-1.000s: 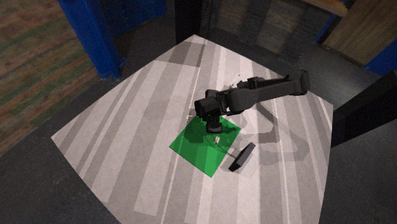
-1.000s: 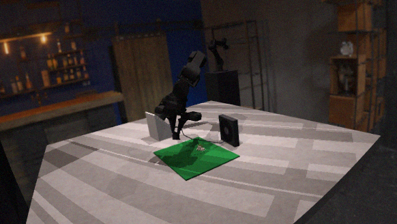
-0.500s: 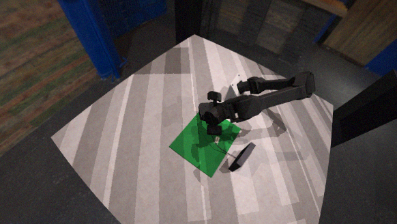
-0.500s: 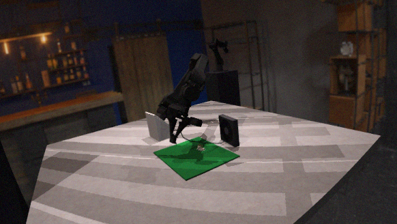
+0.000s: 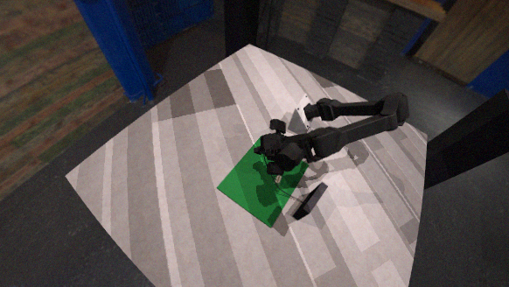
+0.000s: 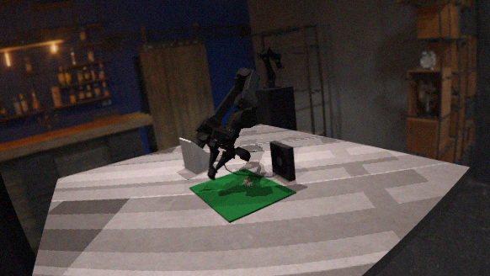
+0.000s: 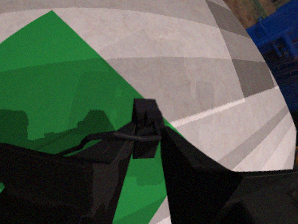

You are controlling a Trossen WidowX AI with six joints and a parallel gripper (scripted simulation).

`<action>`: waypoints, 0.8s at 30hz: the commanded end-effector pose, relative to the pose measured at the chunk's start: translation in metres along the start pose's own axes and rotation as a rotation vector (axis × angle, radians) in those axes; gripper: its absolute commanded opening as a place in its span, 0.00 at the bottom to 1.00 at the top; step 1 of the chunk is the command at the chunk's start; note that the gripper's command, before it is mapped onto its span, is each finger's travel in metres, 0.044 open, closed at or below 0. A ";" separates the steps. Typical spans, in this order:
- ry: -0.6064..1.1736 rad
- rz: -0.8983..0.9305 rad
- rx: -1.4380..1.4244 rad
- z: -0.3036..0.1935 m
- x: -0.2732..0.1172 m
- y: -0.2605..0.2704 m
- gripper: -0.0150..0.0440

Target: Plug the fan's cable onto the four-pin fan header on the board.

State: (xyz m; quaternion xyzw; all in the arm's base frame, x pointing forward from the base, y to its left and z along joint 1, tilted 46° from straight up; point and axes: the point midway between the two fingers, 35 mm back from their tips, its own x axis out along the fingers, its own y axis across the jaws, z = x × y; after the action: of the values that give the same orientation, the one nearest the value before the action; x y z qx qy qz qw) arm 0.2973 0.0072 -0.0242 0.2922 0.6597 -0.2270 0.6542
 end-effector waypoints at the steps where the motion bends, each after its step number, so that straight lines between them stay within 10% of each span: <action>1: -0.051 -0.010 0.010 -0.001 0.000 -0.001 0.25; 24: -0.400 0.034 0.095 -0.005 -0.008 0.005 0.25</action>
State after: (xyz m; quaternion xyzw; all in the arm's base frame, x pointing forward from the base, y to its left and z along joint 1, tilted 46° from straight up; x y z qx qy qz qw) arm 0.2978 0.0139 -0.0167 0.2814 0.5165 -0.2936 0.7535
